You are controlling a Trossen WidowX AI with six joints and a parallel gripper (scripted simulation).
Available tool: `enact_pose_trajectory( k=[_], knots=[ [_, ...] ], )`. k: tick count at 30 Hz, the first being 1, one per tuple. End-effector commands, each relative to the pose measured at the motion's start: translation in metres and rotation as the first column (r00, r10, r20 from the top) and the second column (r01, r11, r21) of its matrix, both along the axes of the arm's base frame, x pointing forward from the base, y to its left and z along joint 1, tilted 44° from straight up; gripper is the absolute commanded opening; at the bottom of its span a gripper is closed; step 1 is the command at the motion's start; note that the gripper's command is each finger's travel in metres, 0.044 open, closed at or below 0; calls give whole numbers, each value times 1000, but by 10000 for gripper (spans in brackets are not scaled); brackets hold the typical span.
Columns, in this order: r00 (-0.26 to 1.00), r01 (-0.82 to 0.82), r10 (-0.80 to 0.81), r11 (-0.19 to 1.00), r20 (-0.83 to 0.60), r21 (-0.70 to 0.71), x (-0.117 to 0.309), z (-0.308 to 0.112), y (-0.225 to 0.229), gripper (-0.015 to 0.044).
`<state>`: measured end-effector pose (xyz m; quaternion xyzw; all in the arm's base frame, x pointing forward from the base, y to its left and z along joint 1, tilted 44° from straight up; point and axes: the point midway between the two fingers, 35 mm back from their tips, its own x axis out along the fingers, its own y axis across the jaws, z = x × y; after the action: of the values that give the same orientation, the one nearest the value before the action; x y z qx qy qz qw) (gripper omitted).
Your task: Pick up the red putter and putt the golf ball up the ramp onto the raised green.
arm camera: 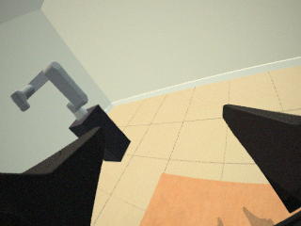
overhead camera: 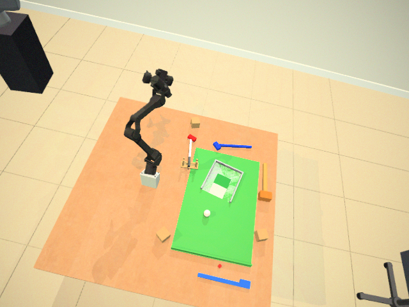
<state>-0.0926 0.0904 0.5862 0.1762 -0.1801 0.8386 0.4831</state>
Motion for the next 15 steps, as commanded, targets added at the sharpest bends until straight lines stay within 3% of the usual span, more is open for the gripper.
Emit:
enact_pose_trajectory(
  k=[1,8,15],
  knots=[
    [985,167,-168,985,-24,-48,50,-12,41,440],
    [908,415,-420,898,-4,-148,130,-47,86,440],
    [775,625,-615,712,144,-320,223,-120,116,440]
  ],
)
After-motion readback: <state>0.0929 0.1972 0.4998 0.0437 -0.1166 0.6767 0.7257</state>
